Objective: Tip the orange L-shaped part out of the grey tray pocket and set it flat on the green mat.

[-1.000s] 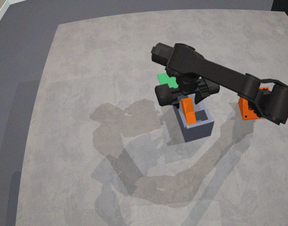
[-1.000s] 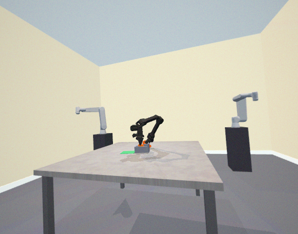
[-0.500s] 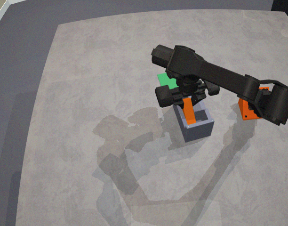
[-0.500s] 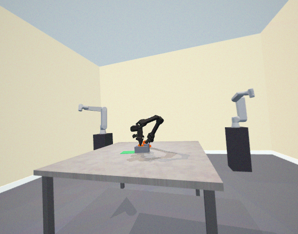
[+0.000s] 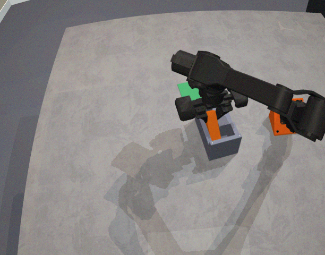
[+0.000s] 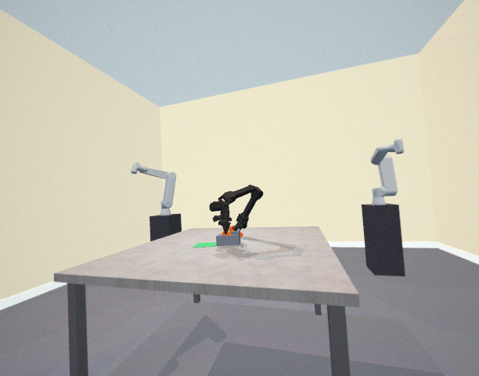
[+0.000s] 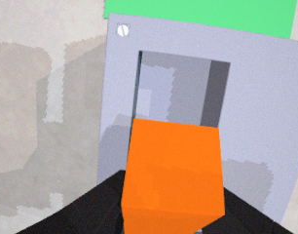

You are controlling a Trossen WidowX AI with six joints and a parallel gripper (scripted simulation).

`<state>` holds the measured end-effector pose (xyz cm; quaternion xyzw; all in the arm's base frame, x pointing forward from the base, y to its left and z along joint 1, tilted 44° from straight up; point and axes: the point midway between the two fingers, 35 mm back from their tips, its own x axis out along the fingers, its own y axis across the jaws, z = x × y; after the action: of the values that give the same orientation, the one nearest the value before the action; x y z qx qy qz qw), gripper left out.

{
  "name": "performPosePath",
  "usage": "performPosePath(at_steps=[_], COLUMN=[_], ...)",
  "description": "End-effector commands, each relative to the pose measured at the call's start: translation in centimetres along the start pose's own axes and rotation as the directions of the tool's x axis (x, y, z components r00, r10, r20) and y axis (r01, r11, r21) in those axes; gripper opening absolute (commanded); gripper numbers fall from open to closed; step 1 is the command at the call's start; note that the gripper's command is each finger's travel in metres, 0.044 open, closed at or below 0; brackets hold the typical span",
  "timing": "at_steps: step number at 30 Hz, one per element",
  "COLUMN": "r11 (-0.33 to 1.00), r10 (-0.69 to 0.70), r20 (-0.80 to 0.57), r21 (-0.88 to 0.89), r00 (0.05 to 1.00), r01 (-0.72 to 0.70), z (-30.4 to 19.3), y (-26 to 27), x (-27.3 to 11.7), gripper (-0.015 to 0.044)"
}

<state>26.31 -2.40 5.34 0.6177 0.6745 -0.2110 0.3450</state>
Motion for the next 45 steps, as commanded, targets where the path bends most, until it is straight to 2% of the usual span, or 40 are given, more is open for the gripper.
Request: performPosePath(at_steps=[1, 45], r11=[1.000, 1.000], r10=[-0.001, -0.002], r20=[0.000, -0.002], r21=[-0.002, 0.003], r00=[1.000, 1.000], r01=[0.001, 0.002], z=[0.0, 0.0], y=[0.0, -0.1], x=[-0.3, -7.2], gripper=[0.0000, 0.0000])
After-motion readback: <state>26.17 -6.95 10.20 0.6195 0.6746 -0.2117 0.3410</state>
